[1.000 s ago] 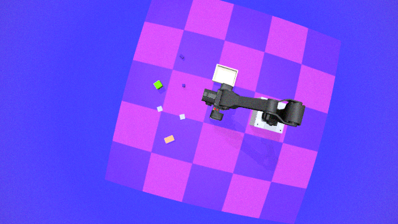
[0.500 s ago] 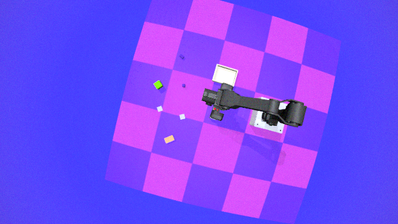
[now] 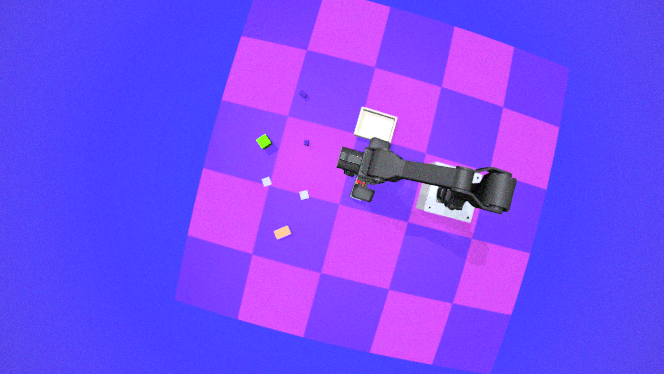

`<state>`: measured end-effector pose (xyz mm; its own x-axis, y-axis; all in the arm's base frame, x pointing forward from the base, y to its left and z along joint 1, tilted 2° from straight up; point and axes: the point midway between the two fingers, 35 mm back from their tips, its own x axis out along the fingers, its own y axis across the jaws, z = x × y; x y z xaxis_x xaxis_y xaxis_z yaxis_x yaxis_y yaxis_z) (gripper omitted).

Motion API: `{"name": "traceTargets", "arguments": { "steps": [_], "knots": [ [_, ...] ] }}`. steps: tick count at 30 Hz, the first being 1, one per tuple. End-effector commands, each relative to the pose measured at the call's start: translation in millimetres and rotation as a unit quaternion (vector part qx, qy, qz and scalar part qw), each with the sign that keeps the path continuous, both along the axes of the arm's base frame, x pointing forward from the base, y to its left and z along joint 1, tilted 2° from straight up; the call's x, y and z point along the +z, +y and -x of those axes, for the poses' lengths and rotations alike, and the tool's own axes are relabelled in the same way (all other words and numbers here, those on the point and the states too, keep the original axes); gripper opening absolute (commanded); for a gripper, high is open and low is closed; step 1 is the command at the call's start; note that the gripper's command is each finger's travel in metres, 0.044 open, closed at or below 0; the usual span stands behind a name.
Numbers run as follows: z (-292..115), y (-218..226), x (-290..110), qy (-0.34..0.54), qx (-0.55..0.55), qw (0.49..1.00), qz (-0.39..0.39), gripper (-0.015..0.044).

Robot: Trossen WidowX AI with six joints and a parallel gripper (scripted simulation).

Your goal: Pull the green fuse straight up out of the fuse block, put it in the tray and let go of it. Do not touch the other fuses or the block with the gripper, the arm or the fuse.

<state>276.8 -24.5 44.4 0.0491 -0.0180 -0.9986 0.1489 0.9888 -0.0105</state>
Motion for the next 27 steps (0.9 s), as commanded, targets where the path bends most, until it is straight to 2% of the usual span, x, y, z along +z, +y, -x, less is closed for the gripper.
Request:
{"name": "traceTargets", "arguments": {
  "steps": [1, 5, 27],
  "knots": [
    [-1.6, 0.3, 4.4, -0.003, 0.001, 1.0, -0.001, 0.0],
    [-3.3, -6.8, 4.8, -0.003, 0.001, 1.0, -0.001, 0.0],
    [-5.0, -122.2, 8.3, -0.003, 0.001, 1.0, 0.004, 0.0]
  ]
}}
